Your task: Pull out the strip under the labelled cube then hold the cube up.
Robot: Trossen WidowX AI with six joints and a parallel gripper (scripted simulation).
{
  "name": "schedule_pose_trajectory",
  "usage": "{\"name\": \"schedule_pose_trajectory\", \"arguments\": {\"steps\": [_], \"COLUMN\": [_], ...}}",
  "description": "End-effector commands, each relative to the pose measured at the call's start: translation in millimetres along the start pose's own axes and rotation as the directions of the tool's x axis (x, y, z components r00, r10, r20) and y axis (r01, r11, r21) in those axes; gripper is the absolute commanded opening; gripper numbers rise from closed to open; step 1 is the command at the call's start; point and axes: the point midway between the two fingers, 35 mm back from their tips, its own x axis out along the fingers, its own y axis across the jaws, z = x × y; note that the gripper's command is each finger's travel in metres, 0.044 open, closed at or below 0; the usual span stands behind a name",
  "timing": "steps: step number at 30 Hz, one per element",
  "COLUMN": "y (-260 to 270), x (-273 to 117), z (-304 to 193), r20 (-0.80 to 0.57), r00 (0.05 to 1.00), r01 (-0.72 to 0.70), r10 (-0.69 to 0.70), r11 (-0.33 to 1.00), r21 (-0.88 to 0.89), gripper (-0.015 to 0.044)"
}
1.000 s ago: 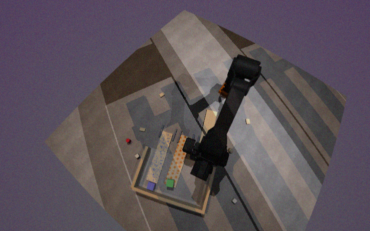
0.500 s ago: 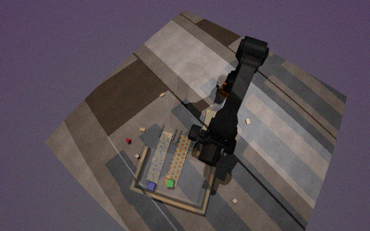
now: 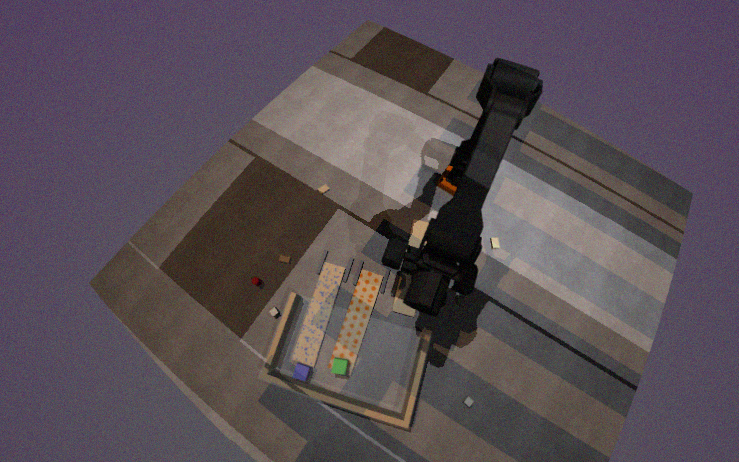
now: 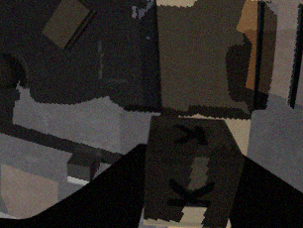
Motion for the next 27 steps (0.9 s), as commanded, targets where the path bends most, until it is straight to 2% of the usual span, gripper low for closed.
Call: {"name": "schedule_pose_trajectory", "arguments": {"steps": [1,6,27], "y": [0,1,1], "x": [-15,-34,-34], "z": [-1,-2,-2], "r20": [0.005,0.005,0.005], "r00": [1.000,1.000,1.000], "r01": [-0.001,-0.001,-0.001], "r10": [0.001,0.001,0.001], "r11": [1.000,1.000,1.000], "r21": [0.003,0.003,0.003], "gripper": [0.0000,0.0000,0.0000]}}
